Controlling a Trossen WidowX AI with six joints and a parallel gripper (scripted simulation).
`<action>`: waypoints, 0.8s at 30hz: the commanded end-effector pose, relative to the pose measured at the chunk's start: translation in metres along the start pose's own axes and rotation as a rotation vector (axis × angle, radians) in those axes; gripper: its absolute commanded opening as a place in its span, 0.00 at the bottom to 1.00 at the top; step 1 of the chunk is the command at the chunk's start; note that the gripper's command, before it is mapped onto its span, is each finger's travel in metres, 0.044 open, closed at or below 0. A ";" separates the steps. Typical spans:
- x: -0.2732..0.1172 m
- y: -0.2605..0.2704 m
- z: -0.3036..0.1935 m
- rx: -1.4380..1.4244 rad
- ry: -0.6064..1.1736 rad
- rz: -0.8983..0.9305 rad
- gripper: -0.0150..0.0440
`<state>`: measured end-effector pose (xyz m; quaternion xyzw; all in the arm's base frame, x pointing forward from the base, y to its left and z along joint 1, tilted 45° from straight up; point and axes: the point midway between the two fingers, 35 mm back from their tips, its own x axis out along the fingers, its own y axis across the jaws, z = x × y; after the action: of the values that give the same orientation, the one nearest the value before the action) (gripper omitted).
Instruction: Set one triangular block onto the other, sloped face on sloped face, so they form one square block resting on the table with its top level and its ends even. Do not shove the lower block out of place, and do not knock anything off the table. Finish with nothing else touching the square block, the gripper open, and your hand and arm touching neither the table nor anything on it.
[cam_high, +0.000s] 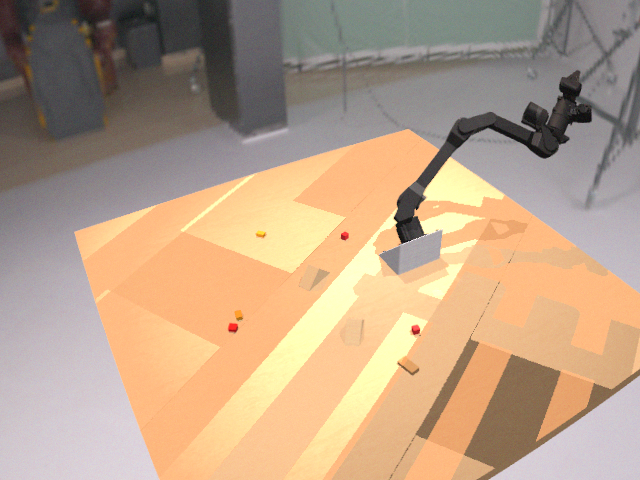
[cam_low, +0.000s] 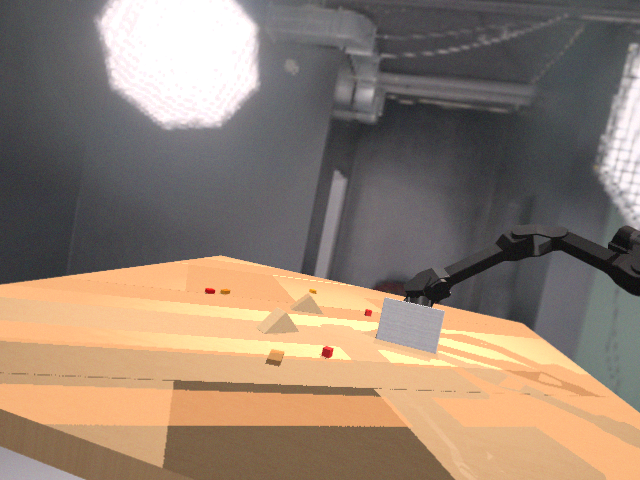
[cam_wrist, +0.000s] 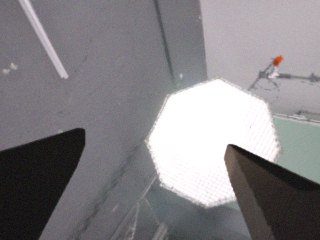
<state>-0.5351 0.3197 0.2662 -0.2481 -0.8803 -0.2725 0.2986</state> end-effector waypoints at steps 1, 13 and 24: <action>0.000 0.002 0.002 -0.007 -0.006 0.003 0.98; -0.048 0.150 0.080 -0.417 -0.413 0.143 1.00; -0.132 0.287 0.118 -0.733 -0.831 0.169 1.00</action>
<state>-0.3622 0.5405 0.2046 -0.4738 -0.7767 -0.4058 -0.0875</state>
